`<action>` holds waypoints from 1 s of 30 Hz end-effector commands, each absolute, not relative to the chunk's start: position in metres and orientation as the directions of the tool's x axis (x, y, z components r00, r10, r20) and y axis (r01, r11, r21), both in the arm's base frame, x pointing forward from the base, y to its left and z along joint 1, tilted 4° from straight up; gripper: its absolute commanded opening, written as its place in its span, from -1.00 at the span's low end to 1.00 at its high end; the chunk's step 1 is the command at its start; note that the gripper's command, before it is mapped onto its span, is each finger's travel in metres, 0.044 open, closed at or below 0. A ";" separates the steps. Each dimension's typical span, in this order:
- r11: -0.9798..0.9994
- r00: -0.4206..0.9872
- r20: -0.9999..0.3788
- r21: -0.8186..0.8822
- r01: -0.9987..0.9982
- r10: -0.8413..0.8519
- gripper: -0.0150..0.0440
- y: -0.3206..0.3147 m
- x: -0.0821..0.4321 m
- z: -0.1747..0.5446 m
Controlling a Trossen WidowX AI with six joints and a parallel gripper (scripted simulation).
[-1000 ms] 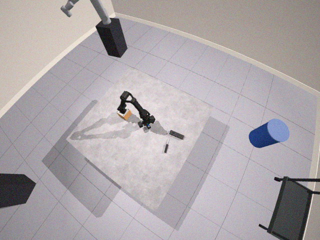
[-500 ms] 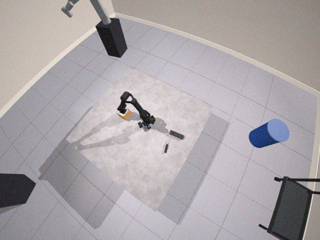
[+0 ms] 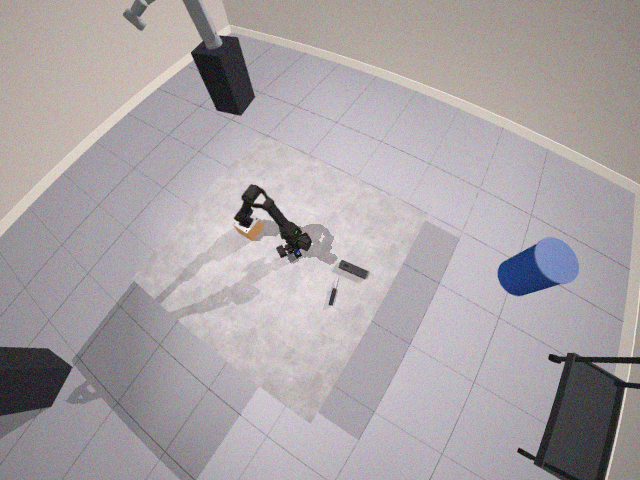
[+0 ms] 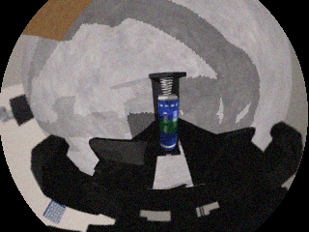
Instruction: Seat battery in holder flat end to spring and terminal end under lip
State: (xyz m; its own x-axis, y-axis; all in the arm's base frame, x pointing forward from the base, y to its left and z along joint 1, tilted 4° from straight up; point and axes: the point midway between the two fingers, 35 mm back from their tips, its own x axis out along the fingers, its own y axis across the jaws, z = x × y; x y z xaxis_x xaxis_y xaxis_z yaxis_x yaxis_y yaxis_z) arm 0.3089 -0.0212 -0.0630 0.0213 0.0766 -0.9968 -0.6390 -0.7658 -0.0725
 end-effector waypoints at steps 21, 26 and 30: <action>-0.765 0.017 -0.997 -0.071 -0.640 0.079 0.12 -0.023 0.309 -0.049; -0.764 0.016 -0.997 -0.071 -0.641 0.079 0.38 -0.024 0.310 -0.038; -0.765 0.017 -0.997 -0.071 -0.640 0.079 0.74 -0.027 0.310 0.000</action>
State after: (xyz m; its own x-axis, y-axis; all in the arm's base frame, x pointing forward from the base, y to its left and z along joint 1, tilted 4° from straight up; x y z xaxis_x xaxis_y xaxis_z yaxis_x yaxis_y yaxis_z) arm 0.3042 -0.0238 -0.0267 -0.0089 0.0817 -0.9966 -0.6448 -0.7622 -0.0567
